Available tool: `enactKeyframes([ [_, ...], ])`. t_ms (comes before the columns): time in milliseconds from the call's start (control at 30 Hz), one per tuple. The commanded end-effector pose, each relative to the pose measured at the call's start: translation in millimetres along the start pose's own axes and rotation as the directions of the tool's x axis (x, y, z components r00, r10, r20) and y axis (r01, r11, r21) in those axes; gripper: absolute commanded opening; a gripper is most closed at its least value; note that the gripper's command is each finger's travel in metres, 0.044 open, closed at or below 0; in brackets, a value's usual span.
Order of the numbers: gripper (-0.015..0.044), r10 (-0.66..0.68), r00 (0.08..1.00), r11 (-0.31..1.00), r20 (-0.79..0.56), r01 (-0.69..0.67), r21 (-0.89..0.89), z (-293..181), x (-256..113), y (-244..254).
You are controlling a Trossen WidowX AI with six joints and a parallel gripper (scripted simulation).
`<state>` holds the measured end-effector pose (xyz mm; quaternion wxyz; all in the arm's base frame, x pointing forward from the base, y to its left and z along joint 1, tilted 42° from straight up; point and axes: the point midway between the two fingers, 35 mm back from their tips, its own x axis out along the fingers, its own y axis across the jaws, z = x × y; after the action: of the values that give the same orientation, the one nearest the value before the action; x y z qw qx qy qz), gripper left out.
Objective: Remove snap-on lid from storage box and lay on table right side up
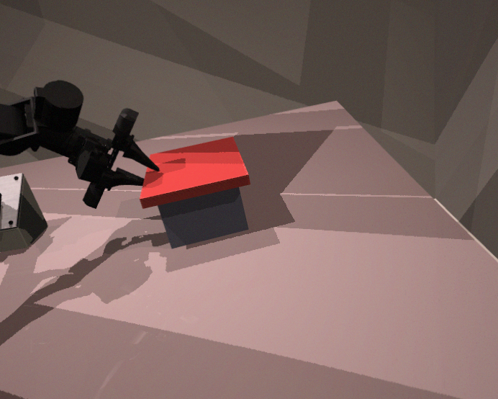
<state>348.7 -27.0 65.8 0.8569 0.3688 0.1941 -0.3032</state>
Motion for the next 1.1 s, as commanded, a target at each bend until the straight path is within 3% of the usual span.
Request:
enactKeyframes([
  [0,0.0,0.001,1.0,1.0,0.001,-0.001,0.003,-0.4,-1.4,1.7],
  [1067,0.0,0.001,1.0,1.0,0.001,-0.001,0.004,-0.6,-6.0,6.3],
])
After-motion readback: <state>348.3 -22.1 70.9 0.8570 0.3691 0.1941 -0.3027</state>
